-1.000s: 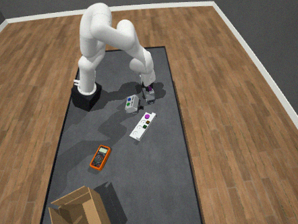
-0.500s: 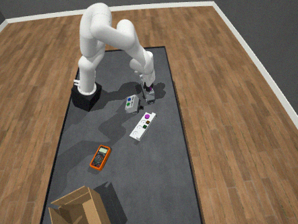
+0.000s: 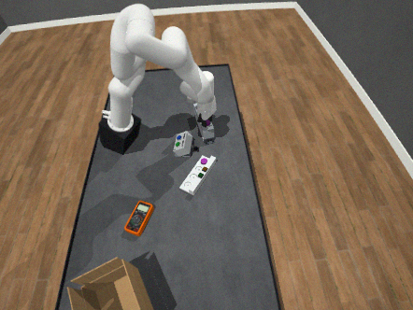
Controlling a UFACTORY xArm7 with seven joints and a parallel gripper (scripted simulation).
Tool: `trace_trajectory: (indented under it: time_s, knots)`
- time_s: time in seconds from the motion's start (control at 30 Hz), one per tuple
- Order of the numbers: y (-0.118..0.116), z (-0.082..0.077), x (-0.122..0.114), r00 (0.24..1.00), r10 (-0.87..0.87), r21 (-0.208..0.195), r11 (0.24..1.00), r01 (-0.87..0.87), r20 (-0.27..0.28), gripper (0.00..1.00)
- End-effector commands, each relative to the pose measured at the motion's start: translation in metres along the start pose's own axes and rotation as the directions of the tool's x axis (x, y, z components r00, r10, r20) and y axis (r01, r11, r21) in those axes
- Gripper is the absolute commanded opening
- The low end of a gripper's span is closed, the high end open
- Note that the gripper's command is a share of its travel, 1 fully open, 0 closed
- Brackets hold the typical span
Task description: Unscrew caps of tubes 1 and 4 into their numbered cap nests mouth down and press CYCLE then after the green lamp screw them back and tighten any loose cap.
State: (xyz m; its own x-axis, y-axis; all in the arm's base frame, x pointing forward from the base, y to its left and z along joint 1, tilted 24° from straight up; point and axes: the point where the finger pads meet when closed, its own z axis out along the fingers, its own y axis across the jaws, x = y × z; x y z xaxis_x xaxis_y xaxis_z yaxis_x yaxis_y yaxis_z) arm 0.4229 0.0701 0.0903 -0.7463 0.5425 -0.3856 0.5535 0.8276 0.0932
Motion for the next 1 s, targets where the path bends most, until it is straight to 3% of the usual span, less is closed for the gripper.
trace_trajectory:
  time_s: [0.0,0.27,0.53,0.6,0.67,0.97]
  knots:
    - [0.0018,-0.0013,-0.0012,0.973,0.232,-0.005,0.973,-0.232,0.012,0.46]
    - [0.0018,-0.0013,-0.0012,0.823,0.567,-0.009,0.824,-0.567,0.007,0.46]
    - [0.0018,-0.0012,-0.0012,0.586,0.810,-0.010,0.586,-0.810,0.003,0.46]
    - [0.0018,-0.0012,-0.0012,0.586,0.810,-0.010,0.586,-0.810,0.003,0.46]
    - [0.0018,-0.0013,-0.0012,0.451,0.893,-0.011,0.451,-0.893,0.001,0.46]
    - [0.0018,-0.0013,-0.0012,0.136,0.991,-0.014,0.136,-0.991,0.000,0.46]
